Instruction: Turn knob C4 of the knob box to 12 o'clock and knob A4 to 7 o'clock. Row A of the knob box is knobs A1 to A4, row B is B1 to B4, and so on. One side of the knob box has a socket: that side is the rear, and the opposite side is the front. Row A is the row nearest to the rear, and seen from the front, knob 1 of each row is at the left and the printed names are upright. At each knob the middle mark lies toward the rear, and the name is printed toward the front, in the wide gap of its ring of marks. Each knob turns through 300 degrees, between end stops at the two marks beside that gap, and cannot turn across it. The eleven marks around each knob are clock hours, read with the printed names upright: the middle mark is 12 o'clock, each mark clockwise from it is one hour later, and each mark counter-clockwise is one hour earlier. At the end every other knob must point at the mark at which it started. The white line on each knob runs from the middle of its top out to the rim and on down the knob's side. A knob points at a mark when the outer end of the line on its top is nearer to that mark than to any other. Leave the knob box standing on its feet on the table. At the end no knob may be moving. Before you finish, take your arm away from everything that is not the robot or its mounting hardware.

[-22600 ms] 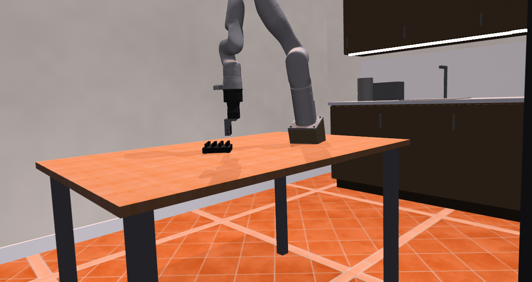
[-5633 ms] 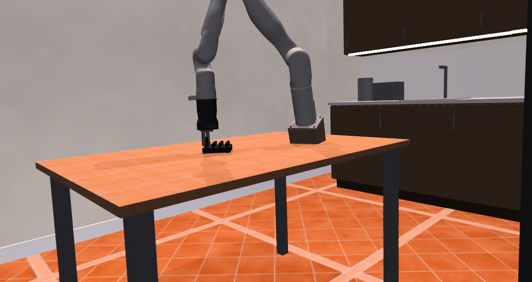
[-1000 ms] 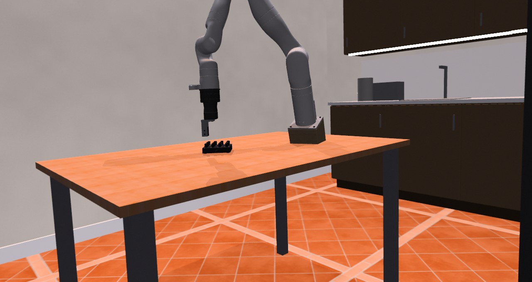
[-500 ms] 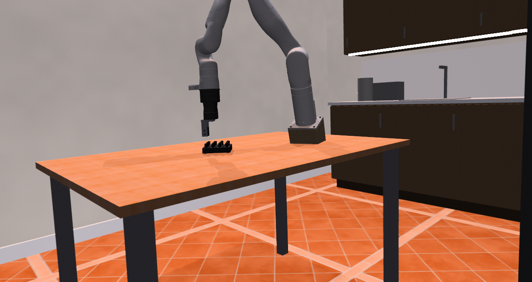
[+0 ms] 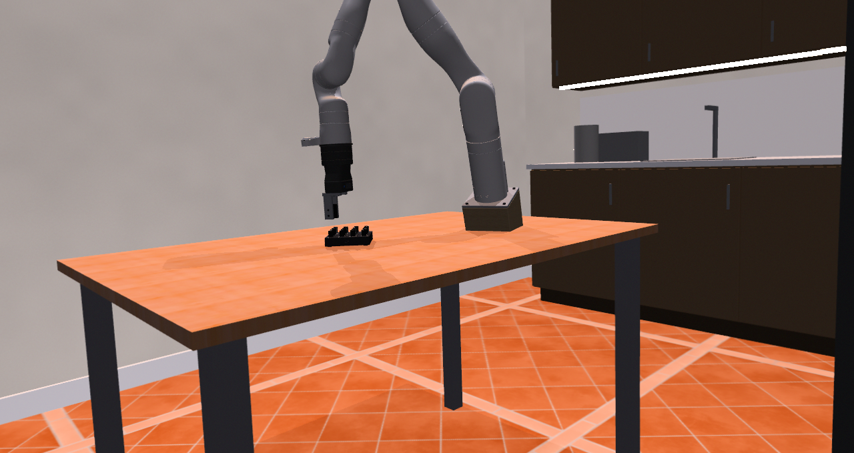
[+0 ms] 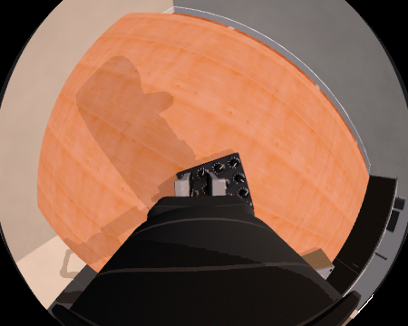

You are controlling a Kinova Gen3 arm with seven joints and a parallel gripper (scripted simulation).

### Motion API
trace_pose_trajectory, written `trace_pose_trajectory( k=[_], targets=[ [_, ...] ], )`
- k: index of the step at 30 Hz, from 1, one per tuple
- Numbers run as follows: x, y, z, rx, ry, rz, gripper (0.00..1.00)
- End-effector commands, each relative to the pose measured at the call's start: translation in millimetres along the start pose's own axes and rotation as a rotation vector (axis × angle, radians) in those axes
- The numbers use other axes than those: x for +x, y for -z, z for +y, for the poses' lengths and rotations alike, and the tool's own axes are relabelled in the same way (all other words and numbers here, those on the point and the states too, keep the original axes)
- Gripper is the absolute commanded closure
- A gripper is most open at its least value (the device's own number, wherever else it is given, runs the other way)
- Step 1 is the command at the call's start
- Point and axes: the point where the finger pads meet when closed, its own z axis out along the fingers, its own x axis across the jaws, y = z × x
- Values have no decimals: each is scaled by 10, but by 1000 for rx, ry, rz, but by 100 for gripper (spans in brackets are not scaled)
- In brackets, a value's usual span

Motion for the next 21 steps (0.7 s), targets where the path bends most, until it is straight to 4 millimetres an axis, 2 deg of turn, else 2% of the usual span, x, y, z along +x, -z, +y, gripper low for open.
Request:
trace_pose_trajectory(
  k=[1,10,12,21],
  targets=[
    [17,-2,-3,0,-52,5,54],
    [188,-14,-19,-7,-384,25,54],
    [188,-14,-19,-7,-384,25,54],
    [363,-9,-13,-7,-802,44,54]
  ],
)
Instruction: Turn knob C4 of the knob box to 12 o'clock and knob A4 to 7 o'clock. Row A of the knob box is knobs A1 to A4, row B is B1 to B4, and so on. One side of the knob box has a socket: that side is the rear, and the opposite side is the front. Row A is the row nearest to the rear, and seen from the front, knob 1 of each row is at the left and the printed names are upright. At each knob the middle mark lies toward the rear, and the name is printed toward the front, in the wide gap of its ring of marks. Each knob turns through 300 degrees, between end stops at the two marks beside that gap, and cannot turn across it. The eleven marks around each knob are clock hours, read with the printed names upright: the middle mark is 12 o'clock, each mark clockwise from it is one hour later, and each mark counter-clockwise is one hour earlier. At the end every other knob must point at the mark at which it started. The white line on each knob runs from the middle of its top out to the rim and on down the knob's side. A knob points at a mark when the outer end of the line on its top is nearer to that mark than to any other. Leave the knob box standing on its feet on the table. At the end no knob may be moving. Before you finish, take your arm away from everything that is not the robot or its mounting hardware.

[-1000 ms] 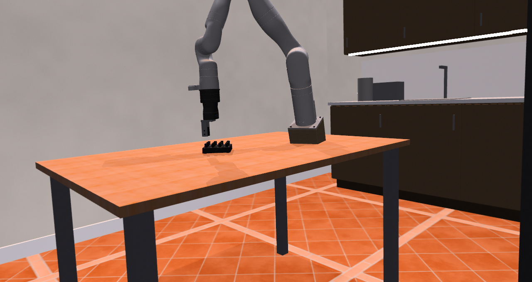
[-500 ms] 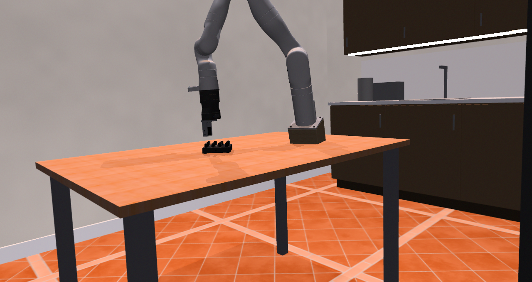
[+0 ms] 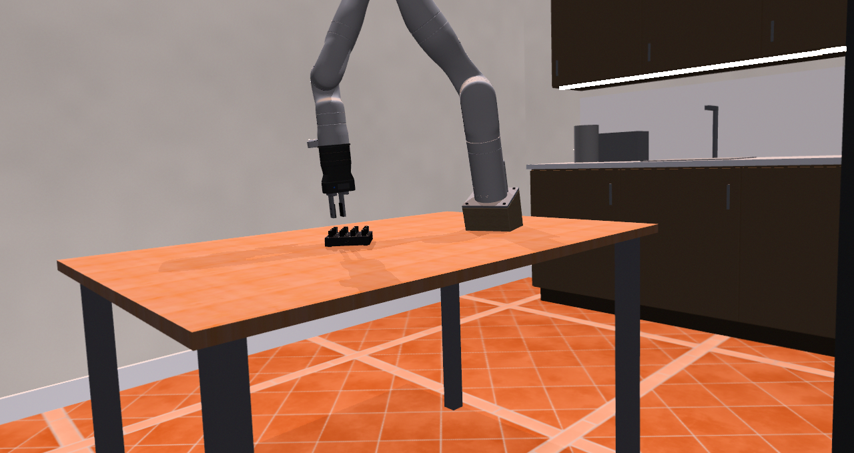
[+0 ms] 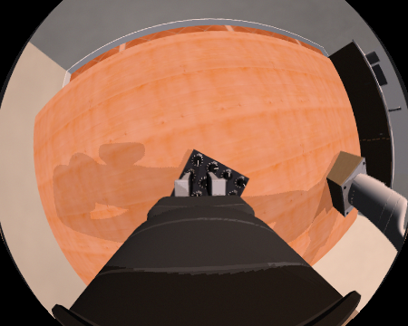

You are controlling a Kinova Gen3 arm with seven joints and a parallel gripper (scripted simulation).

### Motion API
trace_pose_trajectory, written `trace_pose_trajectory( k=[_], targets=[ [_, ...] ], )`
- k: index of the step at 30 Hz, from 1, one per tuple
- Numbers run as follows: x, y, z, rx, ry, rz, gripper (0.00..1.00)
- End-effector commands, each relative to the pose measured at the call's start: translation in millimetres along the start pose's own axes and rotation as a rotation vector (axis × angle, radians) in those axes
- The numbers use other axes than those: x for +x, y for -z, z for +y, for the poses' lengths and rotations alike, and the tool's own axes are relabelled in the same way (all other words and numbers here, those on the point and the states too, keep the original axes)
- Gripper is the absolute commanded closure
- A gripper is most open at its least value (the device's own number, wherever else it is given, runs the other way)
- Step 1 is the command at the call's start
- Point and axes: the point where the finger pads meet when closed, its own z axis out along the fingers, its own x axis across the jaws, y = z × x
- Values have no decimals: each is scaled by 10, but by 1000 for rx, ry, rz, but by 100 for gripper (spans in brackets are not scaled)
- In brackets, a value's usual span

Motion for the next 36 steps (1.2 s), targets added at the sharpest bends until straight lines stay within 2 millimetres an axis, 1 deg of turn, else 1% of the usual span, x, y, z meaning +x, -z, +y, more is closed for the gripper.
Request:
trace_pose_trajectory(
  k=[1,6,8,19,23,25,36],
  targets=[
    [9,4,4,7,-88,4,54],
    [73,14,-38,7,-347,9,54],
    [73,14,-38,7,-347,9,54],
    [147,58,-71,4,-922,6,54],
    [146,79,-67,0,-1121,1,54],
    [146,79,-67,0,-1121,1,54],
    [76,143,-45,-22,-1594,-15,54]
  ],
)
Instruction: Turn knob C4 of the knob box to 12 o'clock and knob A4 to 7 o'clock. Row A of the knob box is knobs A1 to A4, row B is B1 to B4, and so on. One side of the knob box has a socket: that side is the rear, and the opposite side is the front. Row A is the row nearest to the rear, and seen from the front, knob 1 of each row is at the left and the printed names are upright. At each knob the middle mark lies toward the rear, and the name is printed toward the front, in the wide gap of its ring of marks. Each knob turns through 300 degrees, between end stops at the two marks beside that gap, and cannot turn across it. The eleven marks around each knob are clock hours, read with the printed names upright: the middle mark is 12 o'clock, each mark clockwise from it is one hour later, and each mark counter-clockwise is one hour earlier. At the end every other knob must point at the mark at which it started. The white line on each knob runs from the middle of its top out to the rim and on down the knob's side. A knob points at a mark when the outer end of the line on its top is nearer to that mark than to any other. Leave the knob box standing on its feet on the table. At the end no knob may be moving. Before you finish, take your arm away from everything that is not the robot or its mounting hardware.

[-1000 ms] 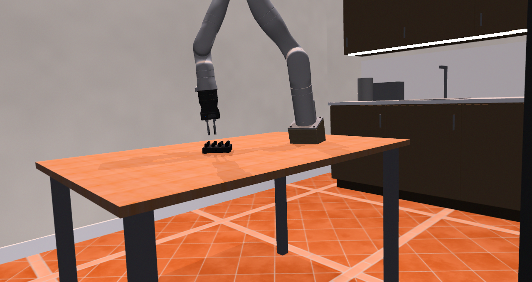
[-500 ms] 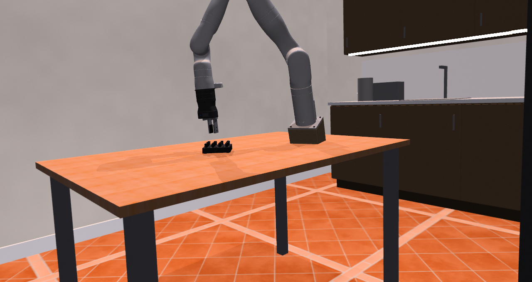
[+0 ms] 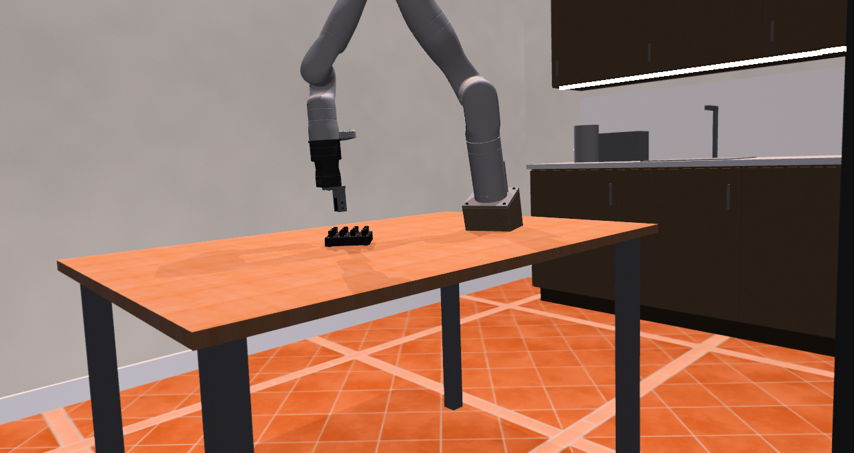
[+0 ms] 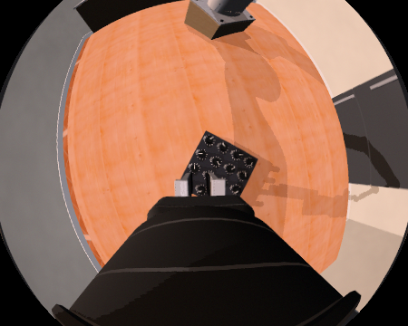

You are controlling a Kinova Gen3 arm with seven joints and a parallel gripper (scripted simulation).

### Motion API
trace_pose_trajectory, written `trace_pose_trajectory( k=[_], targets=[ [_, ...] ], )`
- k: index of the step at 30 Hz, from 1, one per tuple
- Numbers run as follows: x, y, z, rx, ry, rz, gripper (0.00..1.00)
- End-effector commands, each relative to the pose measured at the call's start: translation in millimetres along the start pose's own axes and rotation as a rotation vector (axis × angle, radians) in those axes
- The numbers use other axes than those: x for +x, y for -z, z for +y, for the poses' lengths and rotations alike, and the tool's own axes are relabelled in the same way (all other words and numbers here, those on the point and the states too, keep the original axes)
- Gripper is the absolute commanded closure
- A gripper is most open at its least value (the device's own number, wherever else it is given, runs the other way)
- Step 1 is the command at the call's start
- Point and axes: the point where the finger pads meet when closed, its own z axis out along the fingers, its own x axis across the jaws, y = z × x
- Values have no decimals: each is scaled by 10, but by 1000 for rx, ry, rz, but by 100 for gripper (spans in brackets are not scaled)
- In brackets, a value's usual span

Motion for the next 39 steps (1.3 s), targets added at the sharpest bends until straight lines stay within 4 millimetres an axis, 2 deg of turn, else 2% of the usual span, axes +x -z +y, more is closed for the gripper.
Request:
trace_pose_trajectory(
  k=[1,4,6,20,39],
  targets=[
    [21,18,37,-5,-65,-4,54],
    [26,34,67,-12,-166,-3,54],
    [26,34,67,-12,-166,-3,54],
    [36,92,181,-38,-471,6,54],
    [36,107,213,-44,-542,9,54]
  ],
)
